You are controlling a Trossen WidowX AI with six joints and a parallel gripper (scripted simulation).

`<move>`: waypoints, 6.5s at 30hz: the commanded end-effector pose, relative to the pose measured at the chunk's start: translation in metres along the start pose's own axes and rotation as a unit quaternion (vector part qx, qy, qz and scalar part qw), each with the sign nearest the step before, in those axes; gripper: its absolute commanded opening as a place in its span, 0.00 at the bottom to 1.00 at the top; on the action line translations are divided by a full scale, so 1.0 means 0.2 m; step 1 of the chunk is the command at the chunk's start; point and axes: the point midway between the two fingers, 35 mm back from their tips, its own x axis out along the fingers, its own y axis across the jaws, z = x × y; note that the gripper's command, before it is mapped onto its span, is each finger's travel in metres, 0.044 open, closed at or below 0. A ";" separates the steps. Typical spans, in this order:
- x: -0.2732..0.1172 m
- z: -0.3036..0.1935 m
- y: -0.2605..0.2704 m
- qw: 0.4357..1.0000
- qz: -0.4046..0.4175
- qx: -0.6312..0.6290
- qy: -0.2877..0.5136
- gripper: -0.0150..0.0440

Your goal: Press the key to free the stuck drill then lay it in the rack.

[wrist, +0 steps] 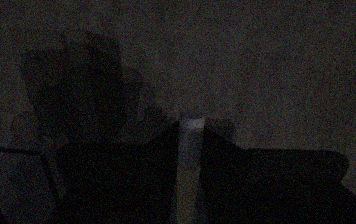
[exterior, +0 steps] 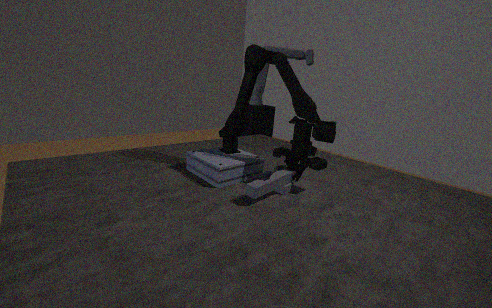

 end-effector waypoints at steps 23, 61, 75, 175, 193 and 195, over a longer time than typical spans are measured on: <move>-0.01 0.02 0.00 1.000 -0.002 -0.001 0.001 0.25; -0.03 0.30 -0.01 1.000 -0.002 -0.001 -0.002 0.25; -0.05 0.34 0.00 1.000 -0.002 -0.001 -0.003 0.25; -0.17 0.33 0.02 1.000 -0.002 -0.001 -0.003 0.25; -0.19 0.33 0.02 1.000 -0.002 -0.001 -0.003 0.25; -0.20 0.33 0.02 1.000 -0.002 -0.001 -0.003 0.25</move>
